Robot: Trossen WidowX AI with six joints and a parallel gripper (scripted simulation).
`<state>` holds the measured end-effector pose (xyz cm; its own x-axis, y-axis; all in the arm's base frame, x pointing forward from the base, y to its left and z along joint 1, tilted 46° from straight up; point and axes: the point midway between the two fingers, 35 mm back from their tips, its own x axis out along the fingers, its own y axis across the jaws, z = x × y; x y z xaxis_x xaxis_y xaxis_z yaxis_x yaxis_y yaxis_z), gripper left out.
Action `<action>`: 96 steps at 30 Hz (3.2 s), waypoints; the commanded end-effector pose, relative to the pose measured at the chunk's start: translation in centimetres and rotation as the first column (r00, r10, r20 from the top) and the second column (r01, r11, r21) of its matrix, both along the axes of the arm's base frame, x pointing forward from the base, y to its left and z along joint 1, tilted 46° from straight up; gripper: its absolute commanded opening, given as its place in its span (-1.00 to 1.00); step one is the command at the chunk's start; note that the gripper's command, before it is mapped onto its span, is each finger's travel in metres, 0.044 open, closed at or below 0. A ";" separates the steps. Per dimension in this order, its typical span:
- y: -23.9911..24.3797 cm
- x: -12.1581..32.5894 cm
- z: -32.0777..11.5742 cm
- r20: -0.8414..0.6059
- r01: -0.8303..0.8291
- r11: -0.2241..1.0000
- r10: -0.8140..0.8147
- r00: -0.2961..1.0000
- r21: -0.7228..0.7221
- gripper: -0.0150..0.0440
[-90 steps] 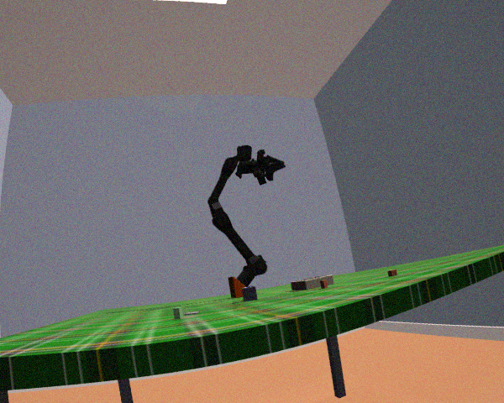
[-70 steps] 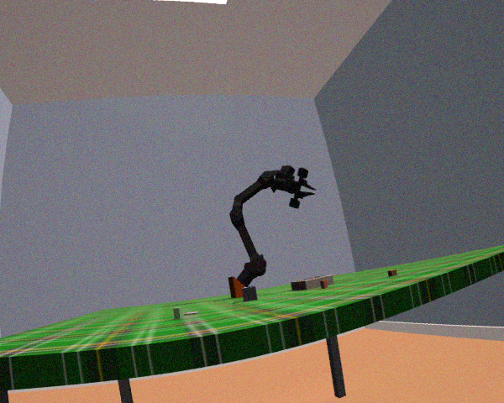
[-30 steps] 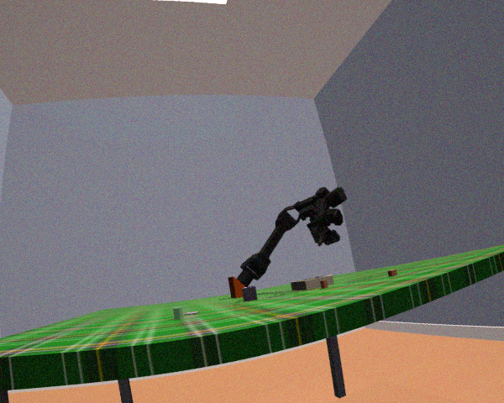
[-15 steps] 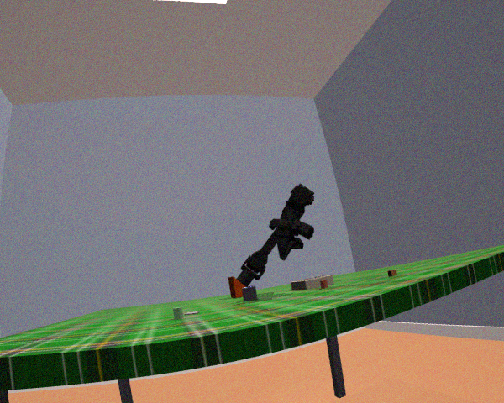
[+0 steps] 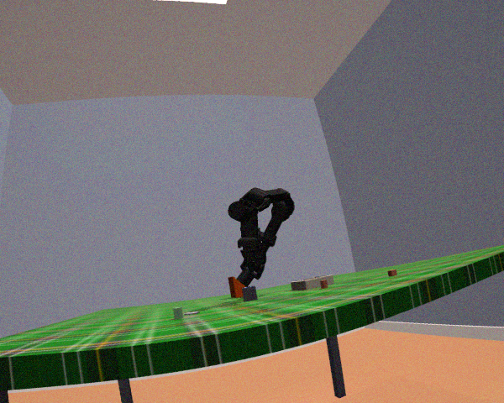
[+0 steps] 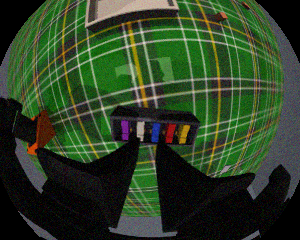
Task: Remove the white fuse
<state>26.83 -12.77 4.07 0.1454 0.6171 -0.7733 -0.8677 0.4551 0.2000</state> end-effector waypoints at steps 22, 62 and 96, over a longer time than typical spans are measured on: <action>0.7 -1.2 -2.9 0.085 -0.062 0.994 0.054 0.995 0.092 -0.24; 2.4 -0.8 -4.6 0.086 -0.062 0.994 0.054 0.995 0.093 -0.24; 2.3 -0.8 -4.6 0.089 -0.068 0.994 0.061 0.994 0.086 -0.49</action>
<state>26.07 -10.32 -0.67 0.1675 0.6939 -0.7003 -0.9083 0.3848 0.1641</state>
